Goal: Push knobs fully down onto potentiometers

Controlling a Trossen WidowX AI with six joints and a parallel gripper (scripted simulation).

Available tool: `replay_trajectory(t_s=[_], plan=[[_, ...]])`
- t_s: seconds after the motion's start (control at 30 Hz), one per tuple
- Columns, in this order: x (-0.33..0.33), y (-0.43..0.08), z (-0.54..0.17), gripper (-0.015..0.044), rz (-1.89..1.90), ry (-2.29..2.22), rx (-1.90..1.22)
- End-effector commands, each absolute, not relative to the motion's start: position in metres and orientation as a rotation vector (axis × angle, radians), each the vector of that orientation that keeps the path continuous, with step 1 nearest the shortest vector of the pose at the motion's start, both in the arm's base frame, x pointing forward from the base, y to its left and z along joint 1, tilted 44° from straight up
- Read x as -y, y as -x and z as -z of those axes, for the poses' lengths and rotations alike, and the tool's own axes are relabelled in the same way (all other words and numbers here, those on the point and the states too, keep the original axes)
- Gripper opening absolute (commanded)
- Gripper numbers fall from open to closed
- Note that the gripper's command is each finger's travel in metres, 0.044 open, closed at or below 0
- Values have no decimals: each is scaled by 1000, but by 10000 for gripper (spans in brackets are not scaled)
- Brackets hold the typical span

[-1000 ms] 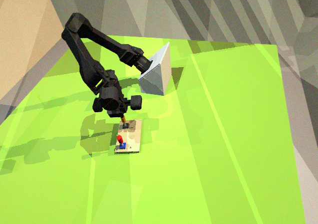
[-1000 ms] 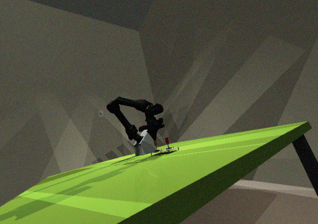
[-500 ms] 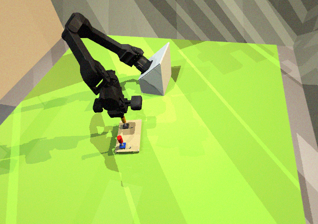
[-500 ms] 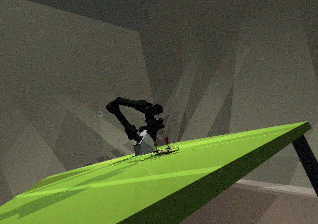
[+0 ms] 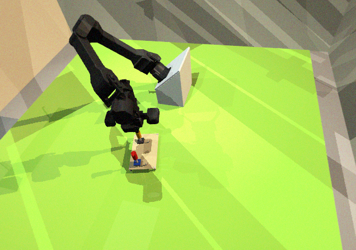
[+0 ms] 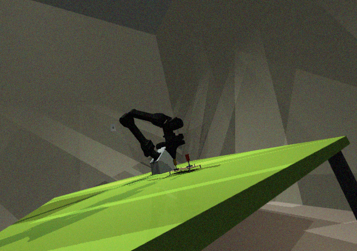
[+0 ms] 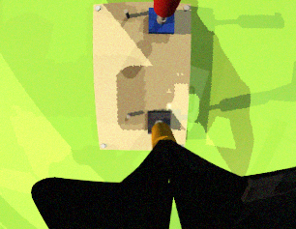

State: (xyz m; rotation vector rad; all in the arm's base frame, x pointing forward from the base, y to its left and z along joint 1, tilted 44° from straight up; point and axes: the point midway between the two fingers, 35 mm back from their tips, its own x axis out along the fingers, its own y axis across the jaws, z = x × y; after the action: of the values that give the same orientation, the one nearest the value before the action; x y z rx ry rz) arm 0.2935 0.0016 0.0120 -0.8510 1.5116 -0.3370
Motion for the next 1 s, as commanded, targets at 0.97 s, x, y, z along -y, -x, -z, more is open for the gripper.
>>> replay_trajectory(t_s=[0.97], plan=[[15, -295, 3, 0, 357, 842, -1525]])
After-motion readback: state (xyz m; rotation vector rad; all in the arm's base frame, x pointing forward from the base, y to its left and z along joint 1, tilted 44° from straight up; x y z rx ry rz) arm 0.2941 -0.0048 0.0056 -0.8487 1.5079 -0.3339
